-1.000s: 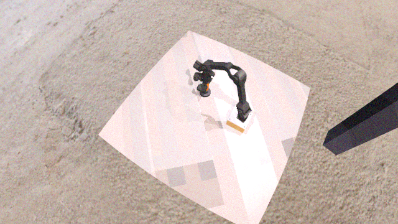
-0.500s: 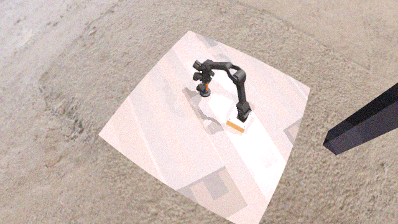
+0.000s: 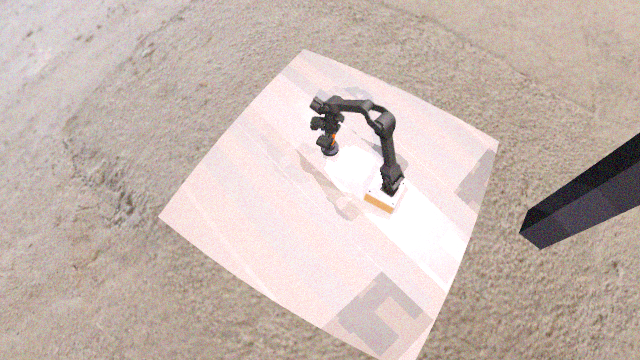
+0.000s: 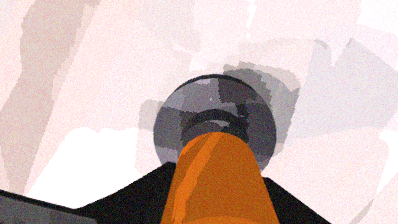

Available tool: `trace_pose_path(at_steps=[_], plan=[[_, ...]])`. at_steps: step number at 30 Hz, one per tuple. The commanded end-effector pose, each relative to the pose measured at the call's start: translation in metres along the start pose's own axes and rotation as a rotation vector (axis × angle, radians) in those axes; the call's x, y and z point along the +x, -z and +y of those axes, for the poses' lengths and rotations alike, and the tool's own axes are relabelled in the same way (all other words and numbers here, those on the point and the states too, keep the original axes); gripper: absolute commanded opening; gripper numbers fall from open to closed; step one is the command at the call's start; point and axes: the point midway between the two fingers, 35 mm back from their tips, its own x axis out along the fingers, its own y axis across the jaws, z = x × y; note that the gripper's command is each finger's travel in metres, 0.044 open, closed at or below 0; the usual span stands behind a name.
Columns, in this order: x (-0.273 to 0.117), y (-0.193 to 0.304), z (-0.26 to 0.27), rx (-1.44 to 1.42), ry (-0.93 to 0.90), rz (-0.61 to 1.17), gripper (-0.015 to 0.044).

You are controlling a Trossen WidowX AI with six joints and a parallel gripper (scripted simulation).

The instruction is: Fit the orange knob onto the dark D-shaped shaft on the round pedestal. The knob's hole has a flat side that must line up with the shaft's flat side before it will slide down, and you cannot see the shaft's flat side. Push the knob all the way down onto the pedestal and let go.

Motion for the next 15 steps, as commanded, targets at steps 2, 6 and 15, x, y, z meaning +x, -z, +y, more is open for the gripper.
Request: trace_pose_path(at_steps=[2,6,15], plan=[[-0.0052,-0.001,-0.0007,-0.134,0.007,-0.009,0.0],[-0.0057,0.0009,-0.0002,-0.175,0.007,-0.009,0.0],[-0.002,0.0045,0.0007,-0.175,0.007,-0.009,0.0]])
